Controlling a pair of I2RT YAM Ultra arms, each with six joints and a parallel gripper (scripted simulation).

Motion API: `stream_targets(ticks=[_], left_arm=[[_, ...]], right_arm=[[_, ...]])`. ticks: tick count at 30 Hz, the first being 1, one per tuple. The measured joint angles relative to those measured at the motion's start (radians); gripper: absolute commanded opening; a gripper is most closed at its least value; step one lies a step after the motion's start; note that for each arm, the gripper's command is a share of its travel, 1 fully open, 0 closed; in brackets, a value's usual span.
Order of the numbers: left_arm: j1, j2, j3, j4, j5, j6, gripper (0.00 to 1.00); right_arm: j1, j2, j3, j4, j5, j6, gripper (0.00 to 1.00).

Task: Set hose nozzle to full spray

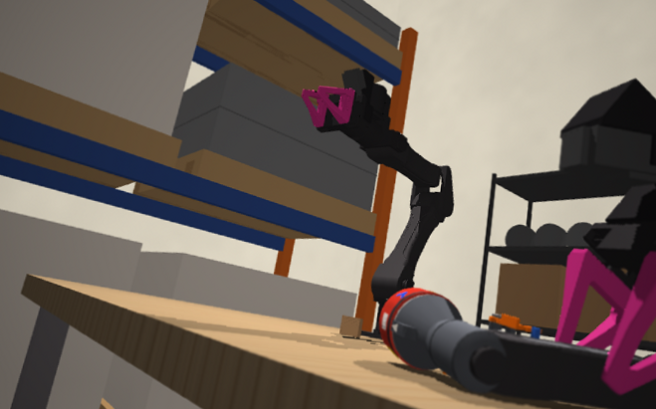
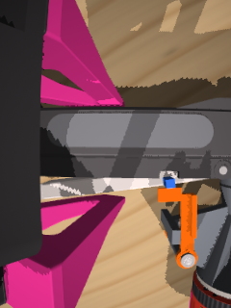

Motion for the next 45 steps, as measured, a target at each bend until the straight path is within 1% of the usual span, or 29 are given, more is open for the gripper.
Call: stream_targets(ticks=[21,29,36,45], left_arm=[[0.009,-0.019,0.0,-0.019,0.007,0.01,0.5],[0.041,-0.079,0.005,-0.079,0.013,0.034,0.5],[0.065,-0.12,0.018,-0.165,0.024,0.063,0.5],[0.065,-0.122,0.028,-0.173,0.027,0.068,0.5]], right_arm=[[0.0,0.0,0.0,0.0,0.0,0.0,0.37],[0.0,0.0,0.0,0.0,0.0,0.0,0.37],[0.0,0.0,0.0,0.0,0.0,0.0,0.37],[0.0,0.0,0.0,0.0,0.0,0.0,0.37]])
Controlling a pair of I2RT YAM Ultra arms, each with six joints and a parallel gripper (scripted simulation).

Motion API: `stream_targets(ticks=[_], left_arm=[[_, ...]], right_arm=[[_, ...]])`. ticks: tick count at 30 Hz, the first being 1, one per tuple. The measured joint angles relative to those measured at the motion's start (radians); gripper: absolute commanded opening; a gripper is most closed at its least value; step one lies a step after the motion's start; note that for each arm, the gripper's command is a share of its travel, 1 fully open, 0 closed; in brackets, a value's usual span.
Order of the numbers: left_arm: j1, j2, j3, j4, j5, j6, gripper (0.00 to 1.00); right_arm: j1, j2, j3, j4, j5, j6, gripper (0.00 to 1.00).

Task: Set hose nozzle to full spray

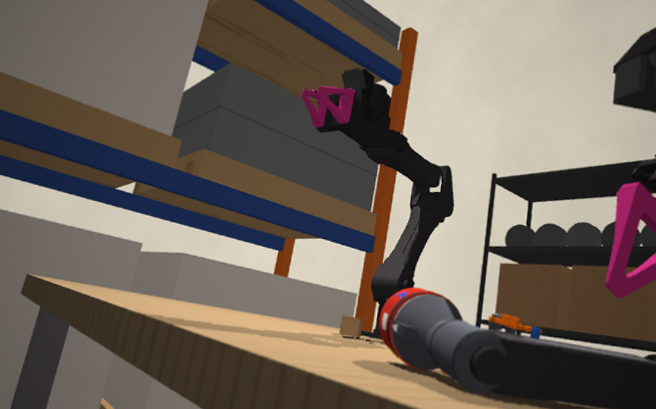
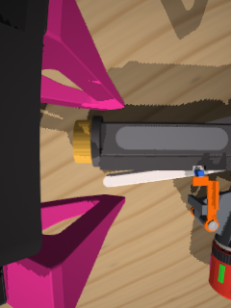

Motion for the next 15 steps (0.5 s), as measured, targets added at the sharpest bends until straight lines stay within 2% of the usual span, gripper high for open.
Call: stream_targets(ticks=[8,15], left_arm=[[-0.006,-0.017,-0.016,0.018,-0.004,-0.008,0.5],[-0.053,-0.137,-0.086,0.099,-0.063,-0.09,0.5]], right_arm=[[0.0,0.0,0.0,0.0,0.0,0.0,0.37],[0.0,0.001,0.0,0.0,0.001,0.0,0.37]])
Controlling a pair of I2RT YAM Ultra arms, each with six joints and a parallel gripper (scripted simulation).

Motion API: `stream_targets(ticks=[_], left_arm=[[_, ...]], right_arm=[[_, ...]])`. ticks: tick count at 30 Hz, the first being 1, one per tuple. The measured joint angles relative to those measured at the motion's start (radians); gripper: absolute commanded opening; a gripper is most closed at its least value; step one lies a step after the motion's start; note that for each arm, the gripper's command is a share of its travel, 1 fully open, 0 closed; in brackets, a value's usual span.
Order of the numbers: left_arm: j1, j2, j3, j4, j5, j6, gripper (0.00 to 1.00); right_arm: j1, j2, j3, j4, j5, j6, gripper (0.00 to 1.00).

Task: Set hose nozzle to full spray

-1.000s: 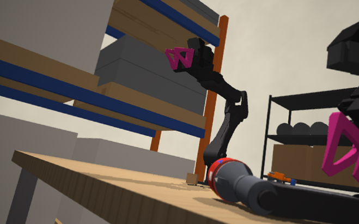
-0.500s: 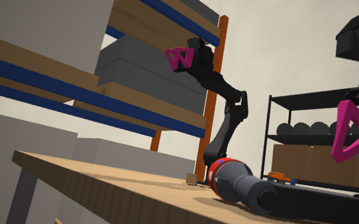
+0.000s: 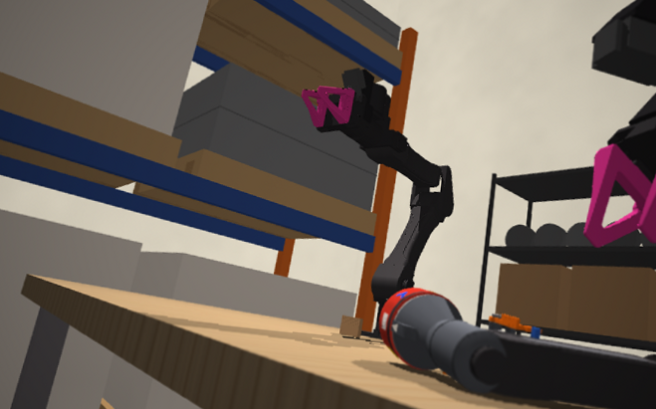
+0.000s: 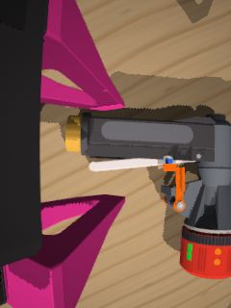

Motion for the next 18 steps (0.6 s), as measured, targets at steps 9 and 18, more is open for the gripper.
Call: stream_targets(ticks=[9,18], left_arm=[[-0.055,-0.151,-0.084,0.121,-0.074,-0.102,0.5],[-0.13,-0.347,-0.178,0.252,-0.151,-0.217,0.5]], right_arm=[[0.001,-0.001,0.0,0.0,0.0,0.0,0.37],[0.002,0.001,0.0,-0.002,0.001,0.0,0.37]])
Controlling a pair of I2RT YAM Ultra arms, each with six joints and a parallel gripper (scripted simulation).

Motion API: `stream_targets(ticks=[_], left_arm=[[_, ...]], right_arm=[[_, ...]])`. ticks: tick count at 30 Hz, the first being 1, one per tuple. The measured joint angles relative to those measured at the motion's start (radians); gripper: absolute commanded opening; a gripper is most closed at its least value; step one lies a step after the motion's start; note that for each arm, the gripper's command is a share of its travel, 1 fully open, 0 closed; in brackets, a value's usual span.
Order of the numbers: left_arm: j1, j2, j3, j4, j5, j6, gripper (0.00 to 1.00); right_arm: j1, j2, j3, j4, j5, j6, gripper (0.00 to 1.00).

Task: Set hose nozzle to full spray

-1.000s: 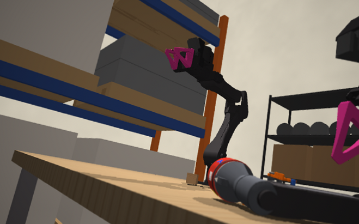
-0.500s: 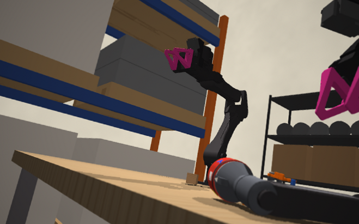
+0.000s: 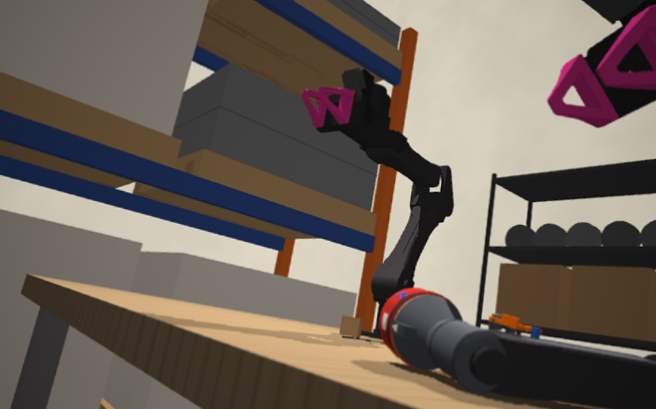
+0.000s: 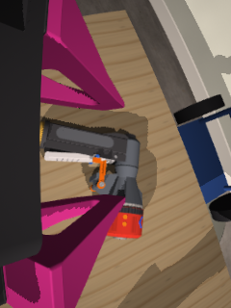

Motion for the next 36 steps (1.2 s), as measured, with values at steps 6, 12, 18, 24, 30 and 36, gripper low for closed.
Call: stream_targets(ticks=[6,12,18,24,30,36], left_arm=[[-0.029,-0.077,-0.047,0.081,-0.048,-0.06,0.5],[-0.076,-0.193,-0.117,0.15,-0.096,-0.132,0.5],[-0.116,-0.313,-0.162,0.237,-0.143,-0.203,0.5],[-0.15,-0.387,-0.217,0.314,-0.193,-0.262,0.5],[-0.19,-0.503,-0.279,0.383,-0.24,-0.333,0.5],[-0.214,-0.539,-0.296,0.429,-0.272,-0.359,0.5]], right_arm=[[0.0,0.0,0.0,0.0,0.0,0.0,0.37],[0.001,0.003,0.003,0.0,0.001,0.0,0.37],[0.001,0.003,0.003,-0.002,0.001,0.0,0.37],[0.001,0.003,0.003,-0.002,0.002,0.0,0.37],[0.002,0.003,0.003,-0.003,0.002,0.0,0.37],[0.002,0.014,0.014,-0.005,0.002,0.0,0.37]])
